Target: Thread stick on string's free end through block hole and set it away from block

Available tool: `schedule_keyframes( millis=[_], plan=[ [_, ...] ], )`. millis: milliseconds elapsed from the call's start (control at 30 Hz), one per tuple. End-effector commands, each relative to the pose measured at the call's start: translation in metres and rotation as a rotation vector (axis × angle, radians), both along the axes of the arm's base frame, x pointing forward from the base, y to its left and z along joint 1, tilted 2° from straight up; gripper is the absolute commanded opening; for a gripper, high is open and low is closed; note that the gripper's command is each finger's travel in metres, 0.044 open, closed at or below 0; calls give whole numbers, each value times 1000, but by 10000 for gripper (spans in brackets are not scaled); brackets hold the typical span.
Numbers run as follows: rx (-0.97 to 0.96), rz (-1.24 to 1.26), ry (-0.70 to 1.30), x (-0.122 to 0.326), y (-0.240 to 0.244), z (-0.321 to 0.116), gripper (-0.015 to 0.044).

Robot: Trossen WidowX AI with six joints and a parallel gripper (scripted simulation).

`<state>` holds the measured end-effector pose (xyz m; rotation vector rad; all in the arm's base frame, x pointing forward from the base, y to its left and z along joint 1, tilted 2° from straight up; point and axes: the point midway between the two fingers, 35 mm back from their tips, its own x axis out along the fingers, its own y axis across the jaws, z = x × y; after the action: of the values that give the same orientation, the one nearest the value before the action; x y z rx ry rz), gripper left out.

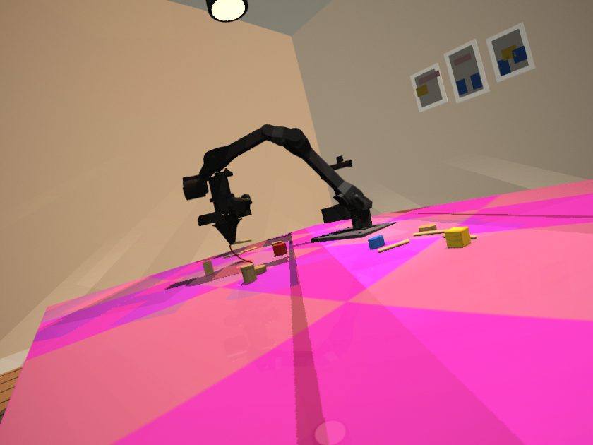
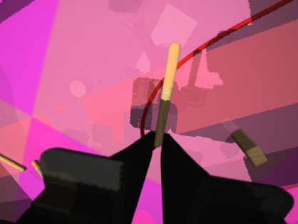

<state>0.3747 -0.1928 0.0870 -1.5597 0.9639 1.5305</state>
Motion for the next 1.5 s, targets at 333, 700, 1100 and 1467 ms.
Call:
schedule_keyframes(
  millis=[333, 700, 1100, 1467],
  plan=[
    [-2, 2, 2, 10, -17, 0, 0],
    [-3, 2, 1, 16, -30, 0, 0],
    [-5, 2, 1, 22, -44, 0, 0],
    [-11, 1, -2, 25, -56, -1, 0]
  ],
)
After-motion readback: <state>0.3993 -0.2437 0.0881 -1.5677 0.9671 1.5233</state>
